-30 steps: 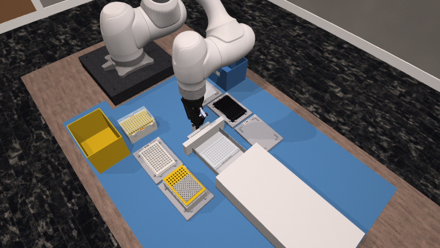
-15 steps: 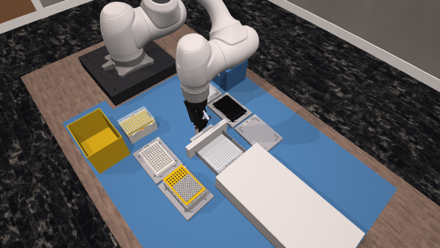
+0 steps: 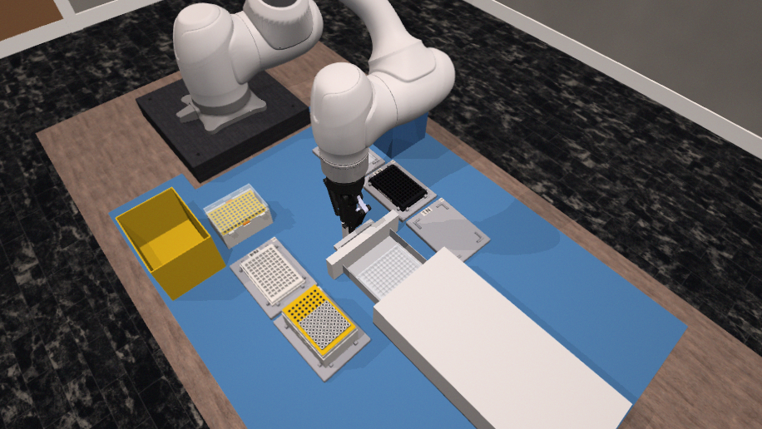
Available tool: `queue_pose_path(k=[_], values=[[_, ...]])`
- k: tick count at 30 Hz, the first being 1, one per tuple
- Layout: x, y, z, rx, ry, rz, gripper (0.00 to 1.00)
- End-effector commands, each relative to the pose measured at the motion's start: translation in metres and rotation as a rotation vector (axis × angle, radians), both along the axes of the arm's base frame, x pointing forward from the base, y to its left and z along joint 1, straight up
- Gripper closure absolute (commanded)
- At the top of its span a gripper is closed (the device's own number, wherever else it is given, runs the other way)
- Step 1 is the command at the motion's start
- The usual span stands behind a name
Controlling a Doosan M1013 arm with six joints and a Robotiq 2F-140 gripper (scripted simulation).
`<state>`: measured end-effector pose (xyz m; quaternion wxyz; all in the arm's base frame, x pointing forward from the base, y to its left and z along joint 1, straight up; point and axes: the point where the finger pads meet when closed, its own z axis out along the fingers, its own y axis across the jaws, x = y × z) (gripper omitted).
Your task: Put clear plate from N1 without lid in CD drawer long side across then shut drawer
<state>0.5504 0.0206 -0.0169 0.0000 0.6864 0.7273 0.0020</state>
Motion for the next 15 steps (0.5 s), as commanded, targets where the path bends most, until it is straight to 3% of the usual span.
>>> queue_pose_path(k=[1,15], values=[[0.004,0.000,0.000,0.000,0.000,0.000,1.00],[0.020,0.001,0.000,0.000,0.000,0.000,1.00]])
